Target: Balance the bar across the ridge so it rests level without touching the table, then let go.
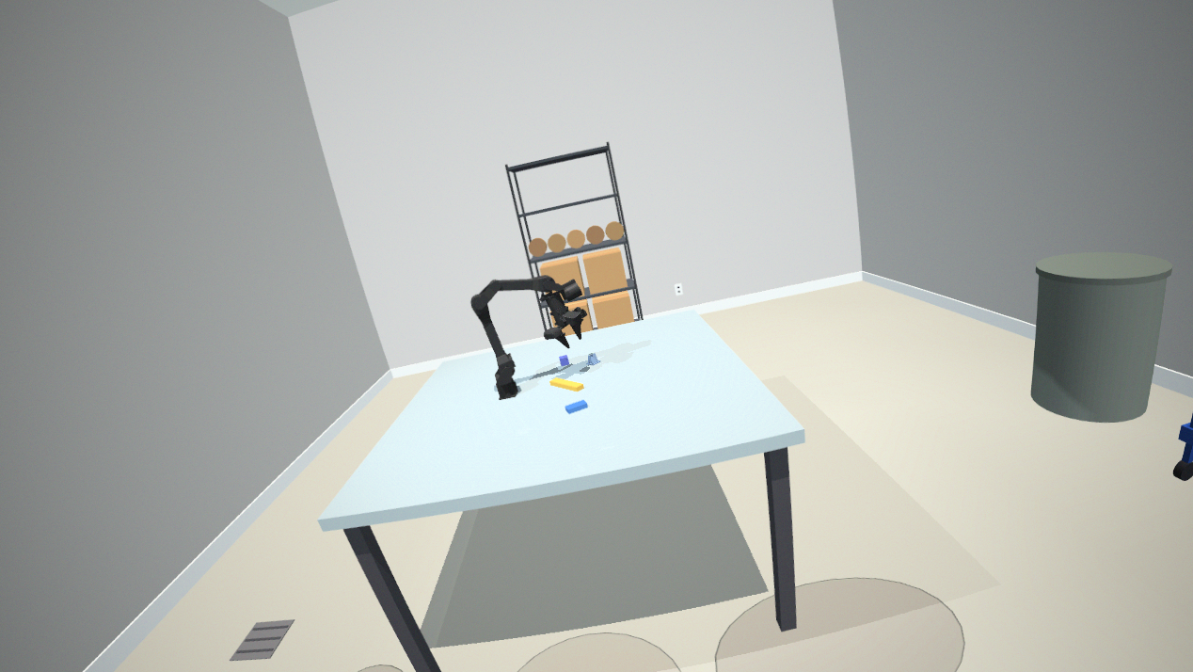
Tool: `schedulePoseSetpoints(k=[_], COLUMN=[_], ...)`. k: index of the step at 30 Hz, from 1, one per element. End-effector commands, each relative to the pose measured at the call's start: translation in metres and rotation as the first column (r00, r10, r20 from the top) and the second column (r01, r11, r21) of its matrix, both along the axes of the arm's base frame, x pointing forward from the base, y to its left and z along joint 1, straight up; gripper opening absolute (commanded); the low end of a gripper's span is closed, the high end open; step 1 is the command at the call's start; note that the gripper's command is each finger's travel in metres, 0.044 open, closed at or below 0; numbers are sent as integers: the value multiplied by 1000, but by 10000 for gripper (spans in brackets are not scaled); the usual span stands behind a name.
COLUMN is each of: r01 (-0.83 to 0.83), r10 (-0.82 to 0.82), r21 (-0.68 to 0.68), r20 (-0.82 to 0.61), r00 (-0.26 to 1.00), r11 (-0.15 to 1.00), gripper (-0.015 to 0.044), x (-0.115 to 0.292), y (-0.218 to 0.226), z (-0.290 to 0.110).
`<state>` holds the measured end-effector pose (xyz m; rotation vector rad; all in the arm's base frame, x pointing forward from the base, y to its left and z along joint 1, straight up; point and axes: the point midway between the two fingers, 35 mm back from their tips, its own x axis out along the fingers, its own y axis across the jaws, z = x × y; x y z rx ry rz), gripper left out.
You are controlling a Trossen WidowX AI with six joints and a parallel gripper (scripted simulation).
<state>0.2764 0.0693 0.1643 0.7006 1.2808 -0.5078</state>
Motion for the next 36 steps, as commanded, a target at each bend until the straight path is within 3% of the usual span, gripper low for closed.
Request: schedulePoseSetpoints(k=[1, 26, 36], r01=[3, 38, 43], r10=[-3, -46, -51], r21=[-11, -45, -42], r20=[-26, -184, -202], r00=[1000, 982, 978], r11=[1000, 998, 998], gripper=[315, 315, 315], x=[-1, -25, -28], y=[-14, -111, -121], z=[-6, -43, -64])
